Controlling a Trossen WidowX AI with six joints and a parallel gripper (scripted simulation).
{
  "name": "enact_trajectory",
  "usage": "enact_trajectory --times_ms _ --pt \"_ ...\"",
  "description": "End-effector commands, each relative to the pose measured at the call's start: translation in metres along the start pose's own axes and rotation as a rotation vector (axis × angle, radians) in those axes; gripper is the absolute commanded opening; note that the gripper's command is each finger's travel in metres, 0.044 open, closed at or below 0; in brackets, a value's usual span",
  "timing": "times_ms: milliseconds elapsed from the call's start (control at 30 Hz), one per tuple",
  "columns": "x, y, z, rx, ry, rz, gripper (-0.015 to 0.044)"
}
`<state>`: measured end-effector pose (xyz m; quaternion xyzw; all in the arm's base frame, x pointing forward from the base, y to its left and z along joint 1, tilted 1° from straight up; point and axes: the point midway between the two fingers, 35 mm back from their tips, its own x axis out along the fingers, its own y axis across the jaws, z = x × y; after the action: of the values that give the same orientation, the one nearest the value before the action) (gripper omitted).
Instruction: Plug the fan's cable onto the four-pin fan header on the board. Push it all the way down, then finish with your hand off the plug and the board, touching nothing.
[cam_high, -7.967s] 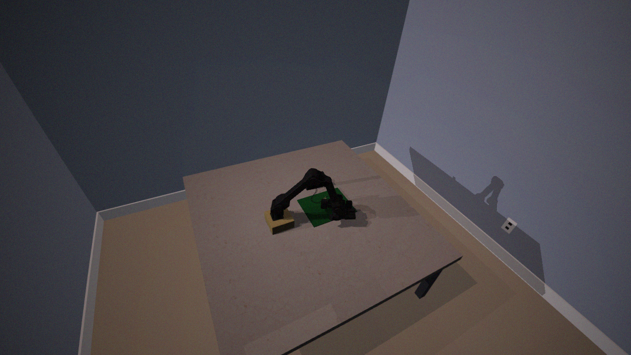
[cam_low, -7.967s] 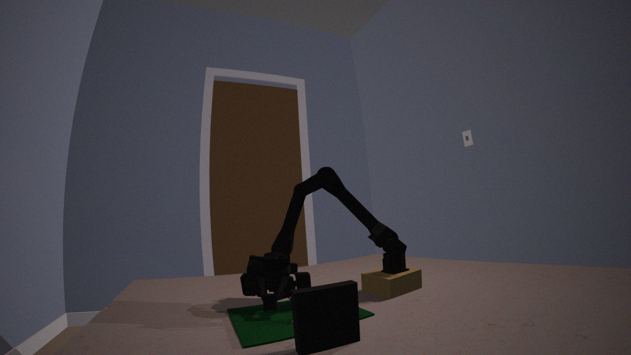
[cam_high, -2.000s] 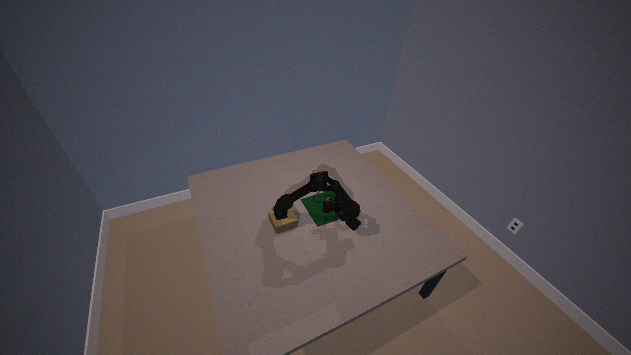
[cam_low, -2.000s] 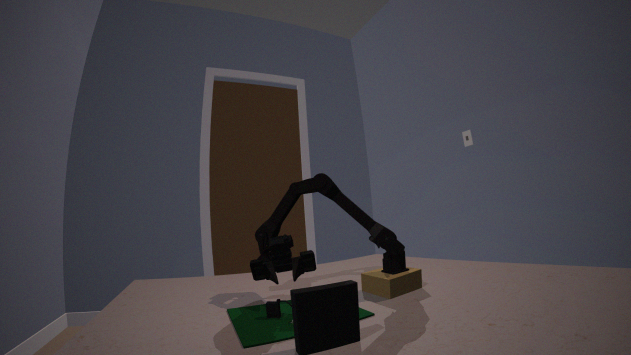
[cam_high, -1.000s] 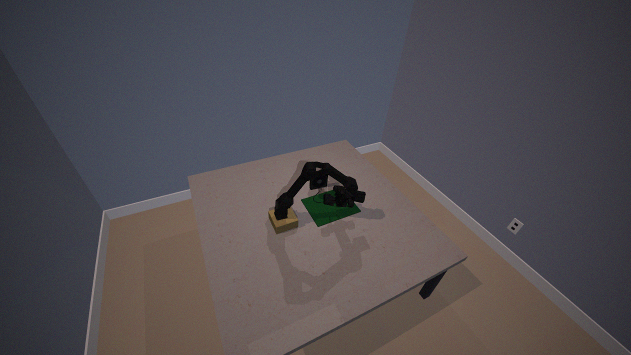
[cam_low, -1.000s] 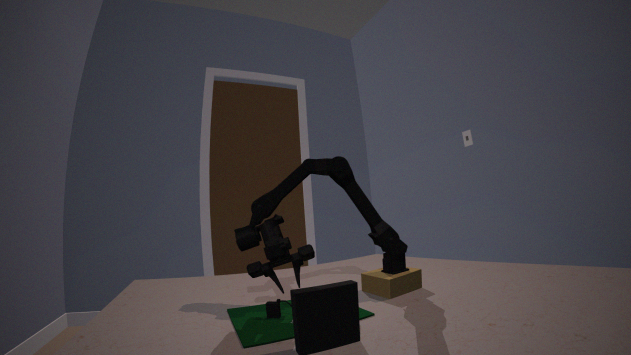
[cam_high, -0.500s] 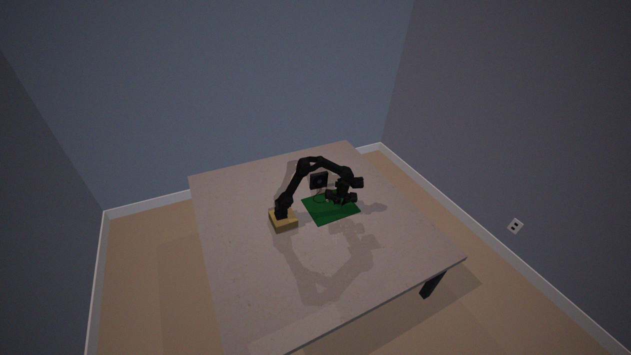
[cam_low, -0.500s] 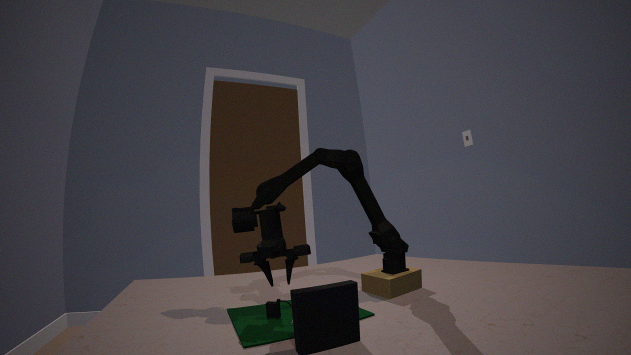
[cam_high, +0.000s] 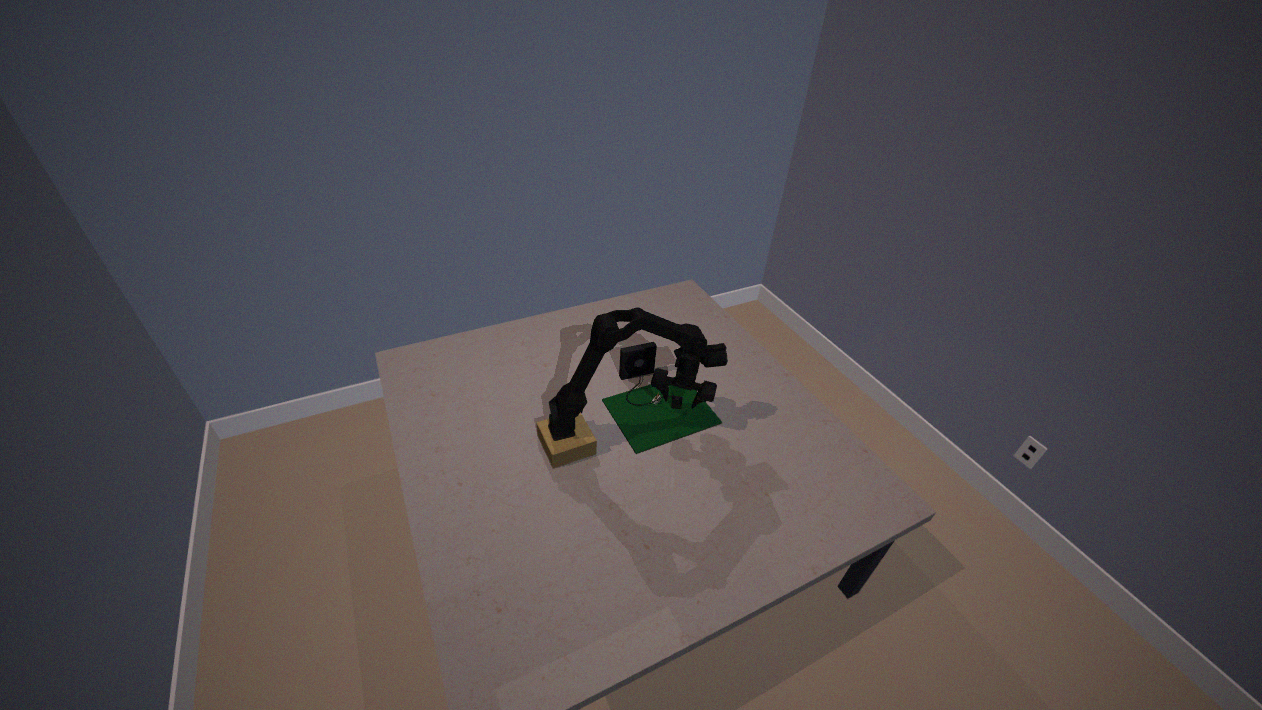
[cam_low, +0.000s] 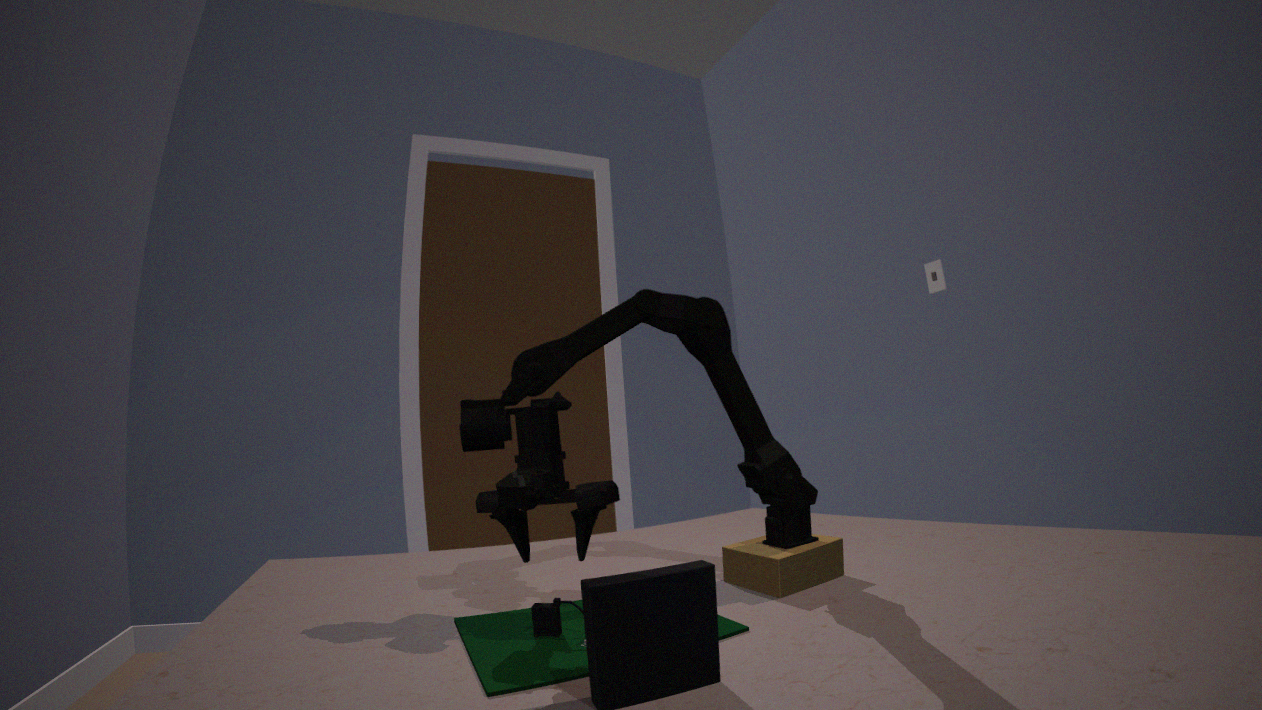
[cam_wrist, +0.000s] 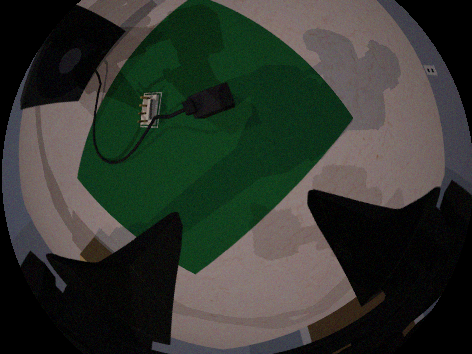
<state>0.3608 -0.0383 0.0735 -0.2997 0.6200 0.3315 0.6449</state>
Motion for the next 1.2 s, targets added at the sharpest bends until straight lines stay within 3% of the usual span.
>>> enact_trajectory --times_ms 0,300,467,1167 --pt "-0.023 -0.002 0.022 0.361 0.0 -0.023 0.044" --pt "-0.067 0.009 0.06 1.138 -0.015 -0.052 0.044" --pt "-0.079 0.014 0.069 1.353 -0.025 -0.058 0.044" --pt "-0.08 0.014 0.07 1.372 -0.025 -0.059 0.044"
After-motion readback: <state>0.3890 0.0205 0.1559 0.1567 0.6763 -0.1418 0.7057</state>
